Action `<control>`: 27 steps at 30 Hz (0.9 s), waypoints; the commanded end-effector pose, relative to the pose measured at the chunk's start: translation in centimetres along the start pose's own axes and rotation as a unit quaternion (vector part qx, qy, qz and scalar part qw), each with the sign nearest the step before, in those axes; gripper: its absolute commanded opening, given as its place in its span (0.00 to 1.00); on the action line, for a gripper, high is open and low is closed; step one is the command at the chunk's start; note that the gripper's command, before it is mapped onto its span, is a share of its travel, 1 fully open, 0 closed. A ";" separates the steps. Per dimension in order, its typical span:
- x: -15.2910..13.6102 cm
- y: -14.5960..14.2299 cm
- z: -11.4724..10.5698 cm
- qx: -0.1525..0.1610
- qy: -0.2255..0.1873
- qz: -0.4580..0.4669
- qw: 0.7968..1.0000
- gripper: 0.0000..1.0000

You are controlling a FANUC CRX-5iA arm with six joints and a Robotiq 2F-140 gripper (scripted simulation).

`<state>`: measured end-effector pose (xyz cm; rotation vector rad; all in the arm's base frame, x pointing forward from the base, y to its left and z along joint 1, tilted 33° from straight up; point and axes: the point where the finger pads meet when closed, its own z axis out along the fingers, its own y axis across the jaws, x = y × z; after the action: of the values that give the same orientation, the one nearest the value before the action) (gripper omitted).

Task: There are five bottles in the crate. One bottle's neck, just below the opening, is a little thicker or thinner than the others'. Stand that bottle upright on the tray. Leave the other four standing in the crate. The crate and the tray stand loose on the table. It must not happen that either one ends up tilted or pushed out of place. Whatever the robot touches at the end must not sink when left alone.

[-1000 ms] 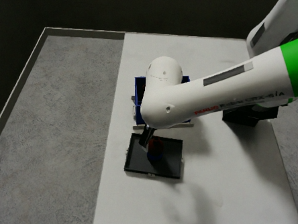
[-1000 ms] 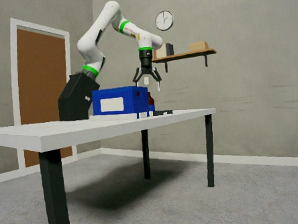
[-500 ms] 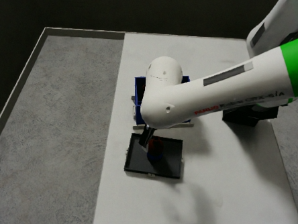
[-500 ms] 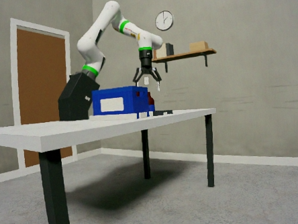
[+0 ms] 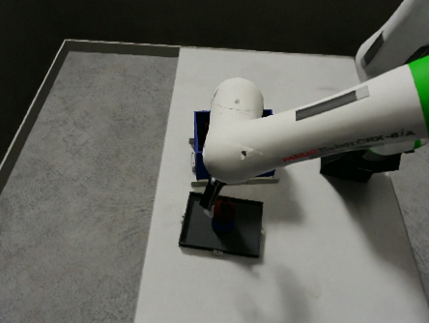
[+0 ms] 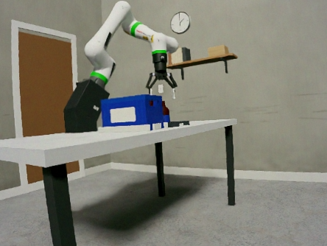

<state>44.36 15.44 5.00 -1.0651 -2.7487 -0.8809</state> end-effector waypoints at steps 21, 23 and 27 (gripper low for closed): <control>0.0 0.0 -4.5 0.000 -0.001 0.000 1.000 1.00; 0.0 0.0 -5.0 0.000 -0.001 0.000 1.000 1.00; 0.0 0.0 -6.0 0.000 -0.001 0.000 1.000 1.00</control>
<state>43.58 12.48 9.64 -1.0652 -2.7488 -0.8810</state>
